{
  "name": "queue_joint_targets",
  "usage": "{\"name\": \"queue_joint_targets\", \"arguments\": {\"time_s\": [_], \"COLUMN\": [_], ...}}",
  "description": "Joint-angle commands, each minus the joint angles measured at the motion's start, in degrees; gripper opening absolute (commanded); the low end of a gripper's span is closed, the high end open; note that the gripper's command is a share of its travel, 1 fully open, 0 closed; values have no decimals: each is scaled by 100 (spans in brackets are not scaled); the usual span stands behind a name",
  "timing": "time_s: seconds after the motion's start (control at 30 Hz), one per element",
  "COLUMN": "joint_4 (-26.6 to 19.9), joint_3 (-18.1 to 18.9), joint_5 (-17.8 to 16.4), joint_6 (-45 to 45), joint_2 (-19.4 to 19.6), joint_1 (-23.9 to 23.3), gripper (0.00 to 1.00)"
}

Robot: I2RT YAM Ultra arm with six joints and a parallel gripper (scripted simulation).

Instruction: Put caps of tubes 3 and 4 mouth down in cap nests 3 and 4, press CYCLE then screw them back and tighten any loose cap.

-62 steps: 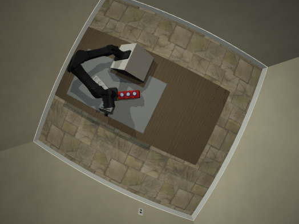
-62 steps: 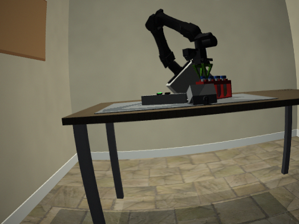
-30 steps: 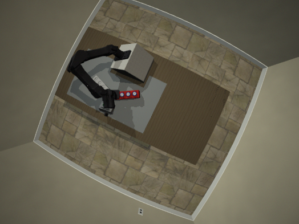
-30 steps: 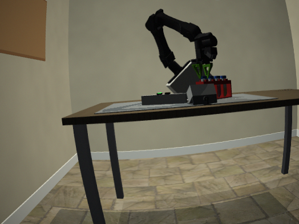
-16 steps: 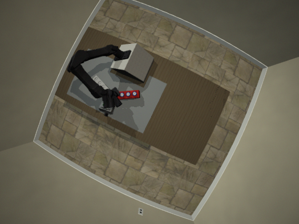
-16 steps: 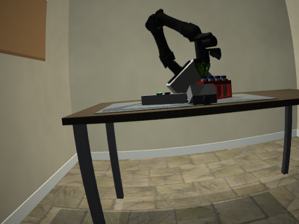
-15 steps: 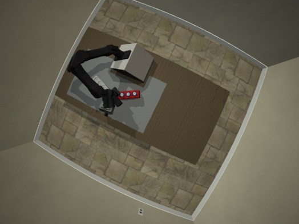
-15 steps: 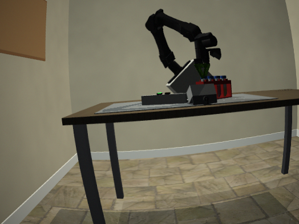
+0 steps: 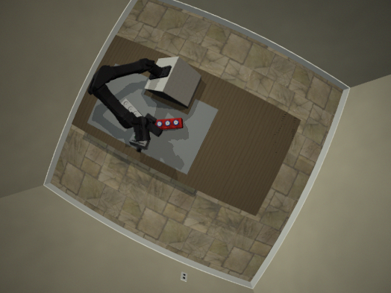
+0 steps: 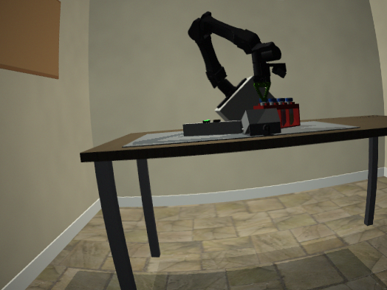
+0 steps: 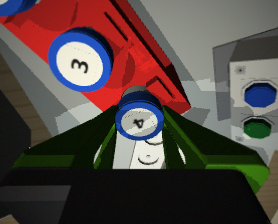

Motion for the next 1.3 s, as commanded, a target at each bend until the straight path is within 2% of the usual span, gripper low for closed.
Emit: {"name": "queue_joint_targets", "arguments": {"time_s": [0.0,0.3,0.63,0.7,1.2,1.27], "joint_4": [9,8,19,19,33,33], "joint_3": [12,12,7,7,0,0], "joint_5": [-2,-2,0,0,3,3], "joint_6": [-76,-75,2784,2784,7074,7074], "joint_2": [-31,-30,-29,-29,-25,-25], "joint_1": [26,26,22,22,16,16], "gripper": [0,0,0,0,0,0]}}
